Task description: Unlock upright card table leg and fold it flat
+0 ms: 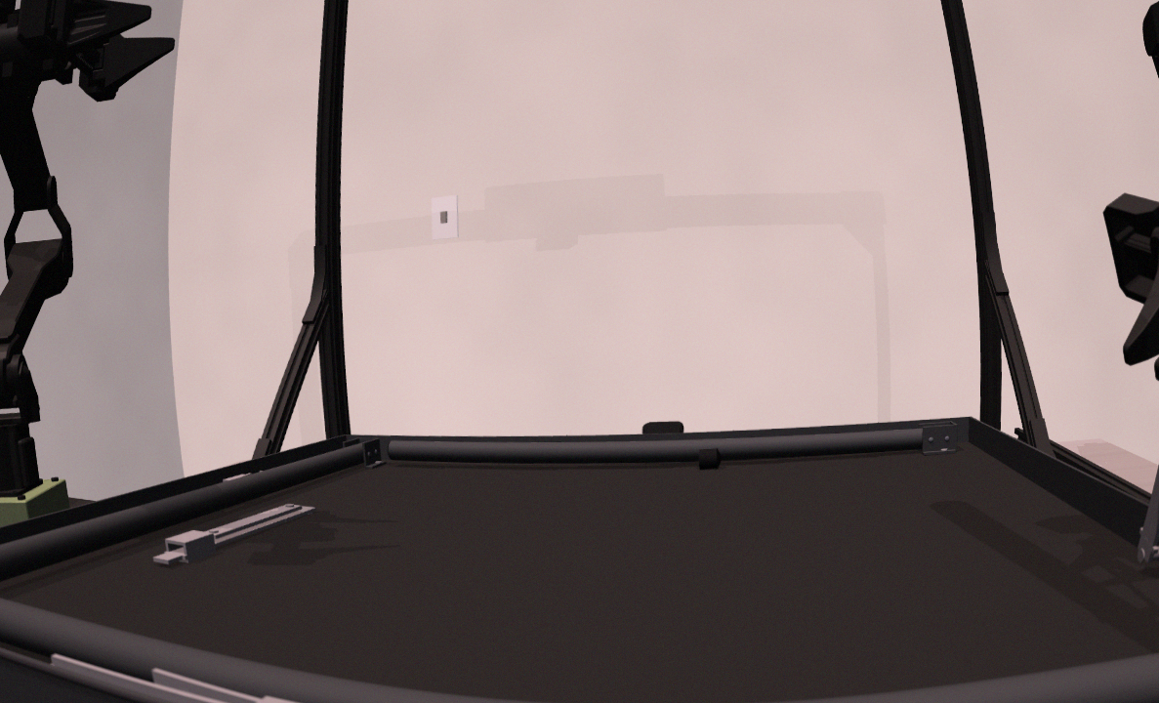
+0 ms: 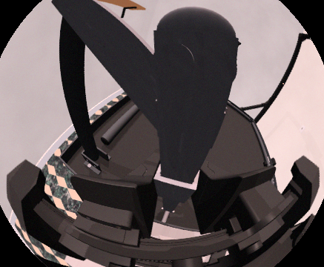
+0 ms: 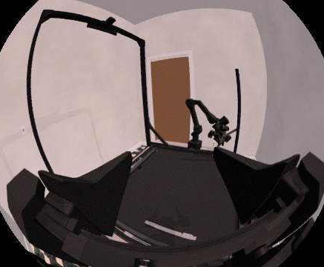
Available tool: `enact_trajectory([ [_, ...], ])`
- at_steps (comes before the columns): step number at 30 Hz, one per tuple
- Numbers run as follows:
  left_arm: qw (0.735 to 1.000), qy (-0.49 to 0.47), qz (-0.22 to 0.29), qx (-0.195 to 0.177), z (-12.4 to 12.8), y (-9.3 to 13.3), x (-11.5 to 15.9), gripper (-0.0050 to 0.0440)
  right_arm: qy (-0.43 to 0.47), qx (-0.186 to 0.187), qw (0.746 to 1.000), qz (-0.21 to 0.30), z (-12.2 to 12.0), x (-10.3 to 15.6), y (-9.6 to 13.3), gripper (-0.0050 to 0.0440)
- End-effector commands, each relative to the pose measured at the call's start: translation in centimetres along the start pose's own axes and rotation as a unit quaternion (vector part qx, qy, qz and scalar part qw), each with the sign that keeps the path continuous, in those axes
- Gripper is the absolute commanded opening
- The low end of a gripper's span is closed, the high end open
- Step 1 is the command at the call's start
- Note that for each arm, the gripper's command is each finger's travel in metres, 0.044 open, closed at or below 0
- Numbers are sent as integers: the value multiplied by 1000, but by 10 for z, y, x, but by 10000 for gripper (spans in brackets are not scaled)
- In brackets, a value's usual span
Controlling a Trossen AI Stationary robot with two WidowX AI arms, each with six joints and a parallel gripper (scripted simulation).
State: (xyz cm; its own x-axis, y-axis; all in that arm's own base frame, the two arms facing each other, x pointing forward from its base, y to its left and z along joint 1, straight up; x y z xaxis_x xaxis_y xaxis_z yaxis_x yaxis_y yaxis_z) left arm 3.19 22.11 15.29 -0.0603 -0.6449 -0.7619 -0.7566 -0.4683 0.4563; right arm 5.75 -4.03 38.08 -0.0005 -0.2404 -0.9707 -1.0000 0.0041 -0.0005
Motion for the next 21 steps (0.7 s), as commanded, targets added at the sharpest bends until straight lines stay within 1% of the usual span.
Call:
enact_trajectory([
  [1,1000,-23,-10,-12,-5,2,2,0,1,-2,1000,0,0,0,0,400],
  [21,996,-74,-34,-28,-20,5,12,0,1,-2,1000,0,0,0,0,400],
])
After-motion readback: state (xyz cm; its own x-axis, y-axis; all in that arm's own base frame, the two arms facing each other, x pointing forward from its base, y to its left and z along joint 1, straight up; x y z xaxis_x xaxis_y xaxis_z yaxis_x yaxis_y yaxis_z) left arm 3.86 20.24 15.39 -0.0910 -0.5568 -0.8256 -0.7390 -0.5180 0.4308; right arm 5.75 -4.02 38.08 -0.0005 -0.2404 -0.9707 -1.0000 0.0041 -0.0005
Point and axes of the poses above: on each arm, the point midway between the two fingers, 35 mm back from their tips, its own y axis back along the fingers, its own z axis across the jaws, x = y × z, the point moved 10 cm from there along y, back along the fingers, and after that the axes turned 14 degrees about y, right-handed, at the moved point
